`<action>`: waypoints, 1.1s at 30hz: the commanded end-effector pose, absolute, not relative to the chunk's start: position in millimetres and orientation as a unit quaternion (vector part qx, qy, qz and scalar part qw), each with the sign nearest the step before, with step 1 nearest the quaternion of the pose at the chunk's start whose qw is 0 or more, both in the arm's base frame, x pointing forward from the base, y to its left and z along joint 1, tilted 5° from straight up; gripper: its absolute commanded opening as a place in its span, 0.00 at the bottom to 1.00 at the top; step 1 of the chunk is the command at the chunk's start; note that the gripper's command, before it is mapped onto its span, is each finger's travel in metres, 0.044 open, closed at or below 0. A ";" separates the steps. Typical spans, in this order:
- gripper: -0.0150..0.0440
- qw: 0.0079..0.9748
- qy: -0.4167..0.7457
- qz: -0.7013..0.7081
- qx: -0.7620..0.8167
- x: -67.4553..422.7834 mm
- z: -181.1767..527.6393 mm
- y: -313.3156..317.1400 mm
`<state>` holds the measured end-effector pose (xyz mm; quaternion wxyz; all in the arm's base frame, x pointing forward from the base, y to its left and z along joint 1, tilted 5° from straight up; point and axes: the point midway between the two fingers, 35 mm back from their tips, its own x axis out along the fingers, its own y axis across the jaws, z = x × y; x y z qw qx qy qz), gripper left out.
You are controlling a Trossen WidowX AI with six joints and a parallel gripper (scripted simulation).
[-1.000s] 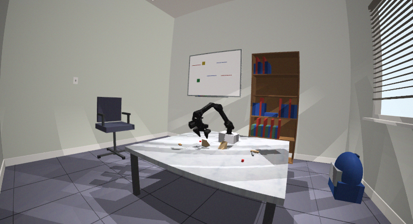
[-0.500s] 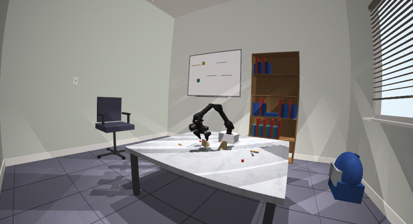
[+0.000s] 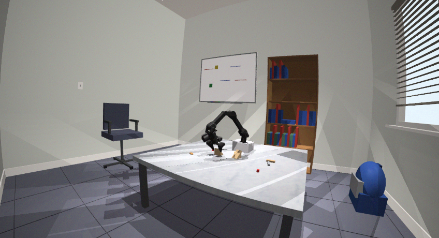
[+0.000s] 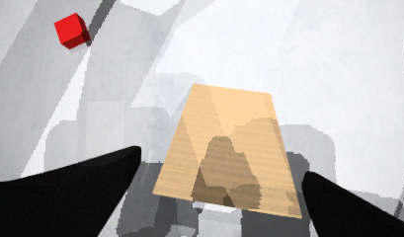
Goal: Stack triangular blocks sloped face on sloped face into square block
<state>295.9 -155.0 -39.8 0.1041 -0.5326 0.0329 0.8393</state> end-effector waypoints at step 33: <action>0.55 0.108 0.033 0.841 -0.529 281.9 -68.3 -147.4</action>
